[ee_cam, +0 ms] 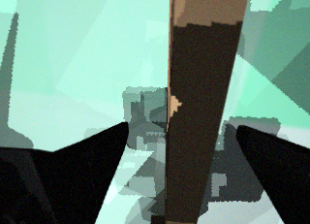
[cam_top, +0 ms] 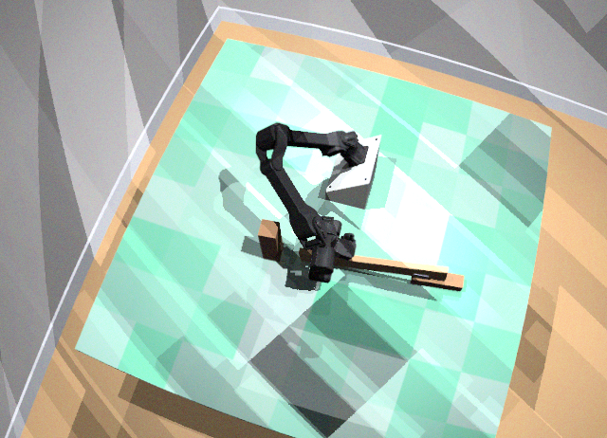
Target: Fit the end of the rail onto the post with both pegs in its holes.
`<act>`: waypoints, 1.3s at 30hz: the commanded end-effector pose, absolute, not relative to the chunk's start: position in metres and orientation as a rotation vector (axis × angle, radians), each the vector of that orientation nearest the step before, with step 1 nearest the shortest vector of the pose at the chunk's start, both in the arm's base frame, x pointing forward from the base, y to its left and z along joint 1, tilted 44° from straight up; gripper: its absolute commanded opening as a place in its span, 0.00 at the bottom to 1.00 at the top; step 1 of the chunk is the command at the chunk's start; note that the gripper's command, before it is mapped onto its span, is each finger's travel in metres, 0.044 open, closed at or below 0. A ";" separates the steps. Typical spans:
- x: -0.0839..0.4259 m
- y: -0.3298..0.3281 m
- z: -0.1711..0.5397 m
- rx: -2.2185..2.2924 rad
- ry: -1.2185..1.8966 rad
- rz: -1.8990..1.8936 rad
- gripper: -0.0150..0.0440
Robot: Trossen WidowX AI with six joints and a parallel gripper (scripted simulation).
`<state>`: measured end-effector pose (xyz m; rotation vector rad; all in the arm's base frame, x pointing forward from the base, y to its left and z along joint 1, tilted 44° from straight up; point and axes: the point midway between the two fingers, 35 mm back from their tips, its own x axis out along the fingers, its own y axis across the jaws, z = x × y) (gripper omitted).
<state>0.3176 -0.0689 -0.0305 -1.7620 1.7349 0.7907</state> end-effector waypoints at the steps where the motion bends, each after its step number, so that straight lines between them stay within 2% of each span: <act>1: 0.315 -0.071 -0.032 -1.767 1.742 0.797 0.82; 11: 0.315 -0.071 -0.032 -1.767 1.742 0.797 0.38; 20: 0.315 -0.071 -0.032 -1.767 1.742 0.797 0.25; 39: 0.315 -0.067 -0.030 -1.767 1.742 0.797 0.25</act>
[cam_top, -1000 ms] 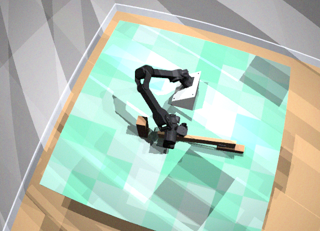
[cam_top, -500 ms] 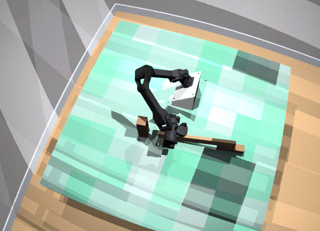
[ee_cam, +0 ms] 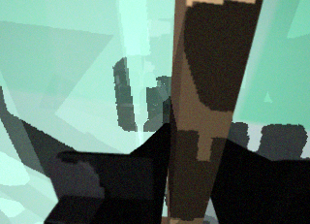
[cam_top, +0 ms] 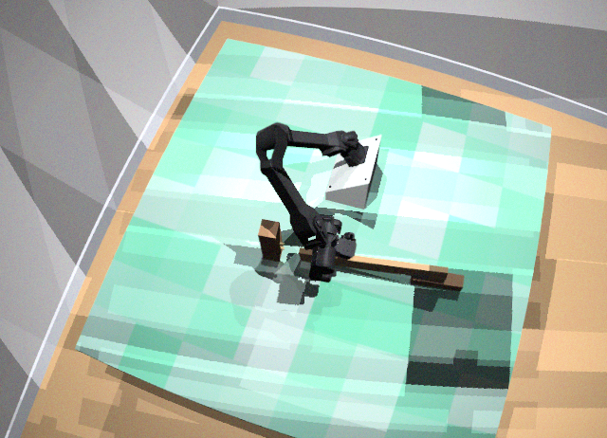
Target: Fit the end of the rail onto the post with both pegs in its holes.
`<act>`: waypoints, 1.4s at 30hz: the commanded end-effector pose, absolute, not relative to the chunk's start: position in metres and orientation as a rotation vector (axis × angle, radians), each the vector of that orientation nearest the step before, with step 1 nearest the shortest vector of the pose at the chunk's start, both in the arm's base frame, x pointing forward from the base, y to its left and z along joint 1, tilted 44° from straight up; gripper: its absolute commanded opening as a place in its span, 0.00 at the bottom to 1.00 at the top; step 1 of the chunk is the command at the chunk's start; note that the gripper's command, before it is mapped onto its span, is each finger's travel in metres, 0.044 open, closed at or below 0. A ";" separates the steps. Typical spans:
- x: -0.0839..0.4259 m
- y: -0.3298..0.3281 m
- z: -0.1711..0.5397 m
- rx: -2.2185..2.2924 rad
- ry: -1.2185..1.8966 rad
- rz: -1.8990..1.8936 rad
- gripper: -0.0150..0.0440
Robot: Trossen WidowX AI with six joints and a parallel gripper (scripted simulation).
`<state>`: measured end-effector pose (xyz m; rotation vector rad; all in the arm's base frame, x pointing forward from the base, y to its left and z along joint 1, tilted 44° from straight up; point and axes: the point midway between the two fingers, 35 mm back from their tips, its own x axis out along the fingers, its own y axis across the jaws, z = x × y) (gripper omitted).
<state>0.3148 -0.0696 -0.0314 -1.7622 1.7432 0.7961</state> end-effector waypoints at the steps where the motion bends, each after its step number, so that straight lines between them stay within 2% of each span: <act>1: 0.315 -0.067 -0.029 -1.767 1.741 0.797 0.25; 42: 0.318 -0.053 -0.014 -1.766 1.741 0.797 0.25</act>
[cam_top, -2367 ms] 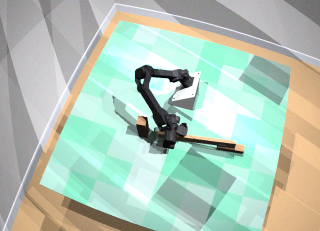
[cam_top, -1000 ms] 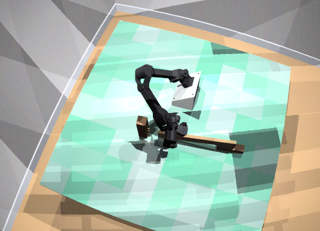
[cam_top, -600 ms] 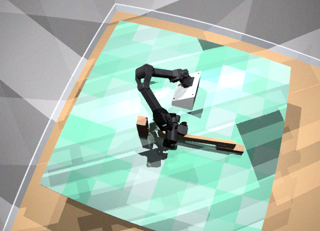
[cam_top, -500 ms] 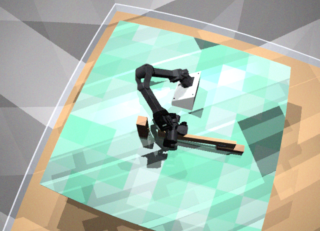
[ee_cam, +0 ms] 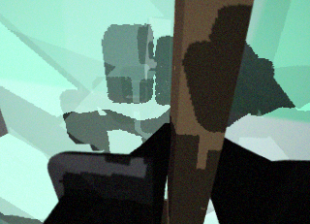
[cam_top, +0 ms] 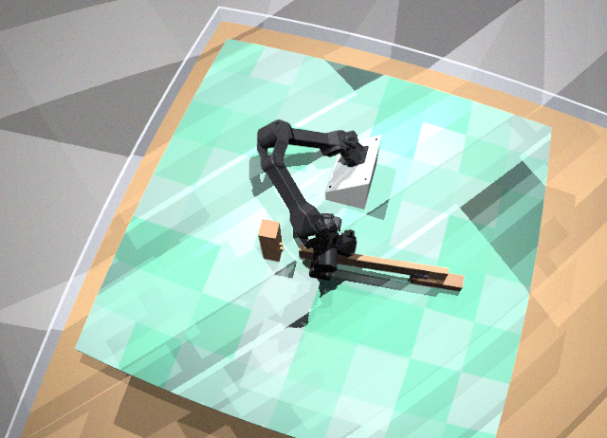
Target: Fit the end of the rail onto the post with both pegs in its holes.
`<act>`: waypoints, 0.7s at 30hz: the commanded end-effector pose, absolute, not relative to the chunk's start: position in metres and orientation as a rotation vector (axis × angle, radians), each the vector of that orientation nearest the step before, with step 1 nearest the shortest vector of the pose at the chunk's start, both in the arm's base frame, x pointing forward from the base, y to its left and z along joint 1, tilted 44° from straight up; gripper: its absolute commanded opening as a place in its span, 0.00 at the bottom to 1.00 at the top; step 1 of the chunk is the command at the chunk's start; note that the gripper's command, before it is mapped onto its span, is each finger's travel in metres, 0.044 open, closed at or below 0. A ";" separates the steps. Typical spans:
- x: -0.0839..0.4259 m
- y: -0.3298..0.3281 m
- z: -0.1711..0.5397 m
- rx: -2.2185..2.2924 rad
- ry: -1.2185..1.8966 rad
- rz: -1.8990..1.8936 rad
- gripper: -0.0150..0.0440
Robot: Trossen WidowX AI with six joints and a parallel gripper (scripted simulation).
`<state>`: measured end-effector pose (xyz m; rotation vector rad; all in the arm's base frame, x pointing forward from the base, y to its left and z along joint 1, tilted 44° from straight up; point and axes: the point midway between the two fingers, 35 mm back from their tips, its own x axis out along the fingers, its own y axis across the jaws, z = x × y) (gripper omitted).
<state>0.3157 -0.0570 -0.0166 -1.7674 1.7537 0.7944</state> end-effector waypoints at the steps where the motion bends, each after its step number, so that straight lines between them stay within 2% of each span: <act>1: 0.318 -0.052 -0.014 -1.766 1.741 0.797 0.25; 21: 0.318 -0.045 -0.007 -1.766 1.740 0.798 0.25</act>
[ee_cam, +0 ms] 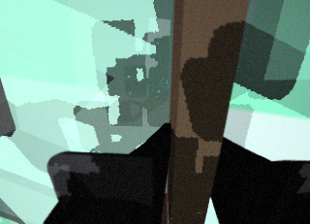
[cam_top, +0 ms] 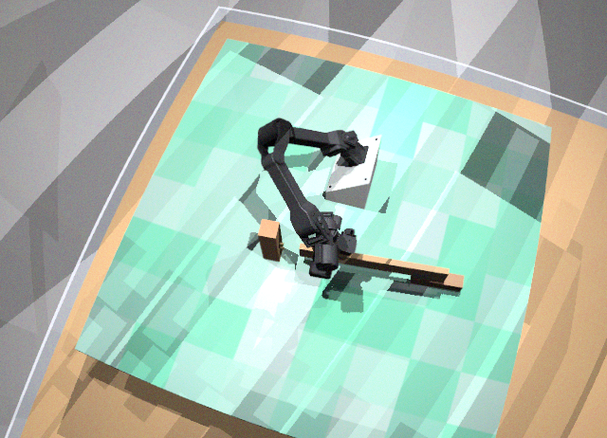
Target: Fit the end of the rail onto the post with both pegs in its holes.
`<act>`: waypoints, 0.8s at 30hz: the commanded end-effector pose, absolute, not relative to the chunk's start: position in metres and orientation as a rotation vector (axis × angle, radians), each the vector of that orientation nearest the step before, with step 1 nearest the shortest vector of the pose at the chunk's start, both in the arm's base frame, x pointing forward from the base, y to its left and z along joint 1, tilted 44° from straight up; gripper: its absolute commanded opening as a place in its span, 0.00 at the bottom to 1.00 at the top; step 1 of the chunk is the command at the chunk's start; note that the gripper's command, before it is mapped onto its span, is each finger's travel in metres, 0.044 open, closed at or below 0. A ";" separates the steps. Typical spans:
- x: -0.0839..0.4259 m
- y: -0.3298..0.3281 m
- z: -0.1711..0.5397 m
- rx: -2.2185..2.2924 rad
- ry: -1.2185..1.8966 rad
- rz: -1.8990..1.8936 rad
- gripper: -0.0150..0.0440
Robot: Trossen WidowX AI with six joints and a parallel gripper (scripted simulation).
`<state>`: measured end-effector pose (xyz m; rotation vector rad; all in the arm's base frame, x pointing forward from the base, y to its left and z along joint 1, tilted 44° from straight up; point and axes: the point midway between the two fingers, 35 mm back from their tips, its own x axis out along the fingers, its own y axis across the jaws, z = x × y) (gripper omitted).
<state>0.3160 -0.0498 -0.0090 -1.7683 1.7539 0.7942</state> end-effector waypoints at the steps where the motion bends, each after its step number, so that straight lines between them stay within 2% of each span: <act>1: 0.318 -0.045 -0.006 -1.765 1.740 0.798 0.25; 24: 0.318 -0.047 -0.008 -1.766 1.740 0.798 0.25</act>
